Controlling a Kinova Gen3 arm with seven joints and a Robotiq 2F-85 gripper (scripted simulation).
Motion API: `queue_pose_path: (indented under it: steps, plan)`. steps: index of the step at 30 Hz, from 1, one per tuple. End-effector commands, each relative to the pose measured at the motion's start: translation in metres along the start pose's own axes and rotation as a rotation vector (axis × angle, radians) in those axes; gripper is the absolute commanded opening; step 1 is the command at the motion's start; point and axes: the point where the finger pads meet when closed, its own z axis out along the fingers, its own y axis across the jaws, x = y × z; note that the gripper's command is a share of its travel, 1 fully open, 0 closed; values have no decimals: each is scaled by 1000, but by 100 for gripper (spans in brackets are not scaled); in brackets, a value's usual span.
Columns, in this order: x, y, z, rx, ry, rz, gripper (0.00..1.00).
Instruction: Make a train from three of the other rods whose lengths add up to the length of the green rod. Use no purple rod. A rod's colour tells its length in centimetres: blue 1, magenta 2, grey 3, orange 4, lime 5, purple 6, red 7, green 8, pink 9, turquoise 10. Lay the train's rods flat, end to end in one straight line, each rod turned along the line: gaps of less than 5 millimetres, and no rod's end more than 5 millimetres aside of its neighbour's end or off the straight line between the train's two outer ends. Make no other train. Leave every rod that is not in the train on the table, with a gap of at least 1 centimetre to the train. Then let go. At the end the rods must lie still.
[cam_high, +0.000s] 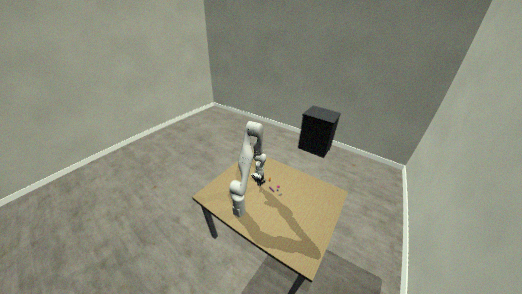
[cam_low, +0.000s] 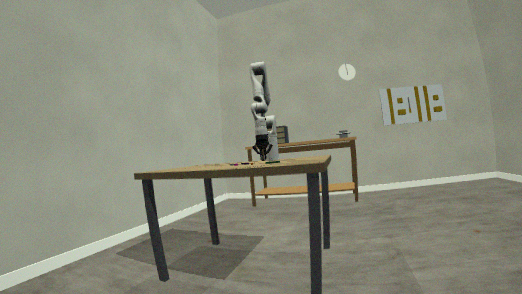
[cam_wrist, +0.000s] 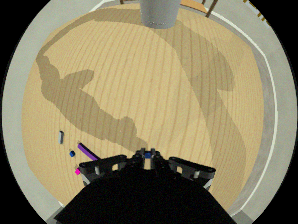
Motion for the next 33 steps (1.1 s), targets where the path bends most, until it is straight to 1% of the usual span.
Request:
queue_pose_path:
  steps: [1,22,33]
  plan:
    - [0,0,0,0,-1,0,5]
    - [0,0,0,0,-1,0,5]
    - [0,0,8,0,-1,0,5]
